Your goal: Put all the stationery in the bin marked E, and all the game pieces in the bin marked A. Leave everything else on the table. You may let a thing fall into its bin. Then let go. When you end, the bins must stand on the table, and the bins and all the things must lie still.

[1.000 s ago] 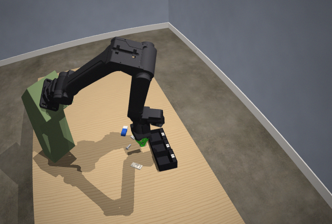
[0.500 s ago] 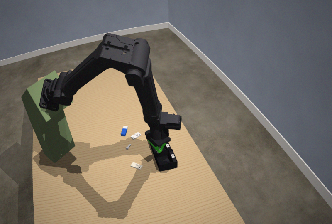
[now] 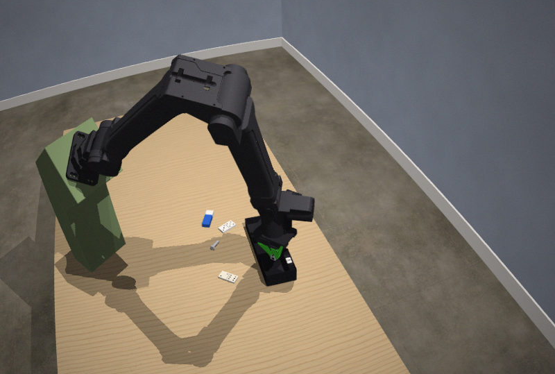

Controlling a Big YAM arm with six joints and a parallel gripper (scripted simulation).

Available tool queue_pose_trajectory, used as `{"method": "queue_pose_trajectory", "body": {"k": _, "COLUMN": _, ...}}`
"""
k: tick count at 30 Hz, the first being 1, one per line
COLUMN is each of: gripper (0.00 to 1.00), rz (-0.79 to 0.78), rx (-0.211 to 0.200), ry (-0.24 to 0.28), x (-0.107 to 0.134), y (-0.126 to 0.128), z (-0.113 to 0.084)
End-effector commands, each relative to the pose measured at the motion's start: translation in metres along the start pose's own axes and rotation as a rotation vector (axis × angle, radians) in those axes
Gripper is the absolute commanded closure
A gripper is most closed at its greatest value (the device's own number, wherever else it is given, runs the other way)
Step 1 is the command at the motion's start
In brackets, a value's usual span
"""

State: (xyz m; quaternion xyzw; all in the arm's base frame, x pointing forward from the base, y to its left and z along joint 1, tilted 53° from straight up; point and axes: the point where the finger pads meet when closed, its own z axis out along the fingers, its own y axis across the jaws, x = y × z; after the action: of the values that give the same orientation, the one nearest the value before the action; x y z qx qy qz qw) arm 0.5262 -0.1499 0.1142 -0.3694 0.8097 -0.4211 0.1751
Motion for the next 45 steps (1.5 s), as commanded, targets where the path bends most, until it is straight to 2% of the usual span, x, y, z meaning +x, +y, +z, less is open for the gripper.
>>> {"method": "queue_pose_trajectory", "body": {"k": 1, "gripper": 0.89, "rz": -0.156, "rx": 0.000, "ry": -0.002, "x": 0.001, "y": -0.003, "z": -0.001}}
{"method": "queue_pose_trajectory", "body": {"k": 5, "gripper": 0.89, "rz": -0.262, "rx": -0.001, "ry": -0.002, "x": 0.002, "y": -0.003, "z": -0.001}}
{"method": "queue_pose_trajectory", "body": {"k": 7, "gripper": 0.89, "rz": -0.262, "rx": -0.001, "ry": -0.002, "x": 0.002, "y": -0.003, "z": -0.001}}
{"method": "queue_pose_trajectory", "body": {"k": 8, "gripper": 0.89, "rz": -0.328, "rx": -0.001, "ry": -0.001, "x": 0.004, "y": -0.004, "z": -0.001}}
{"method": "queue_pose_trajectory", "body": {"k": 13, "gripper": 0.89, "rz": -0.465, "rx": -0.003, "ry": -0.002, "x": 0.012, "y": -0.004, "z": -0.005}}
{"method": "queue_pose_trajectory", "body": {"k": 21, "gripper": 0.89, "rz": -0.695, "rx": -0.002, "ry": 0.005, "x": 0.006, "y": -0.013, "z": -0.004}}
{"method": "queue_pose_trajectory", "body": {"k": 24, "gripper": 0.89, "rz": -0.724, "rx": -0.001, "ry": 0.005, "x": 0.006, "y": -0.011, "z": -0.004}}
{"method": "queue_pose_trajectory", "body": {"k": 26, "gripper": 0.89, "rz": -0.817, "rx": -0.001, "ry": 0.000, "x": 0.005, "y": -0.003, "z": -0.004}}
{"method": "queue_pose_trajectory", "body": {"k": 34, "gripper": 0.89, "rz": -0.841, "rx": 0.002, "ry": -0.013, "x": -0.010, "y": -0.001, "z": -0.002}}
{"method": "queue_pose_trajectory", "body": {"k": 45, "gripper": 0.89, "rz": -0.842, "rx": -0.012, "ry": -0.008, "x": -0.006, "y": 0.006, "z": 0.000}}
